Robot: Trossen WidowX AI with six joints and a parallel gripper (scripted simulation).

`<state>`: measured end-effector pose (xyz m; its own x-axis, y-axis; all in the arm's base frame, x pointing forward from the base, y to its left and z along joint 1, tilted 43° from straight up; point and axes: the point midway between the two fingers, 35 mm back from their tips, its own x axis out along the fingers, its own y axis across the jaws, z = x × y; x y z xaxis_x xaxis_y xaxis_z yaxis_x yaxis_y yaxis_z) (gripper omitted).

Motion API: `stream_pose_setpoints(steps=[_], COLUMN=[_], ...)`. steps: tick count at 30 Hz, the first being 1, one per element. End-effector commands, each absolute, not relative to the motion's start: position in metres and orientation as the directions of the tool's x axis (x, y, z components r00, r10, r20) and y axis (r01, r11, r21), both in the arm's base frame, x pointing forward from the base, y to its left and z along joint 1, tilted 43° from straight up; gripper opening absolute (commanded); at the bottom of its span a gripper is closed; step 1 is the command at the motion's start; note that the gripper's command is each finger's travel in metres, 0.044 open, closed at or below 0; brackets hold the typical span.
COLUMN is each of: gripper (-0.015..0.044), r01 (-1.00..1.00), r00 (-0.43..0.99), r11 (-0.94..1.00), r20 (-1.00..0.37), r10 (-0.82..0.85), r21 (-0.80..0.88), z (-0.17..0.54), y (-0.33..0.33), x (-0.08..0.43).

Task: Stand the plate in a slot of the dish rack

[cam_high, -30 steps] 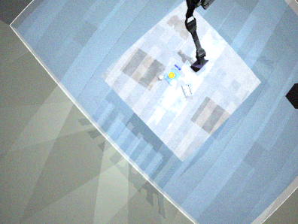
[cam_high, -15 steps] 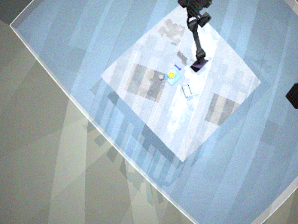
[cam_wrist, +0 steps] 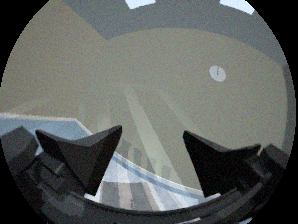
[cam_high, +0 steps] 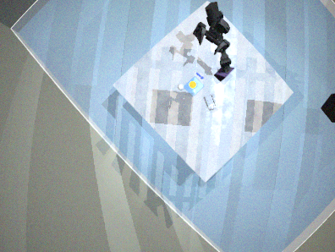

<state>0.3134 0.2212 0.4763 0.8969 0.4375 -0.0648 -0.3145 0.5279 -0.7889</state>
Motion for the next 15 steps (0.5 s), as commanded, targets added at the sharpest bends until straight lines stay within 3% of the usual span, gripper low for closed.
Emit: stream_pose_setpoints(steps=[1,15], gripper=[0.04,0.04], r01=[-0.332,-0.371], r00=[0.914,0.912], r11=[0.55,0.651], r20=[-0.119,-0.392], r10=[0.387,0.121], r21=[-0.766,-0.662], z=[0.457,0.361], y=[0.212,0.162], x=[0.328,0.375])
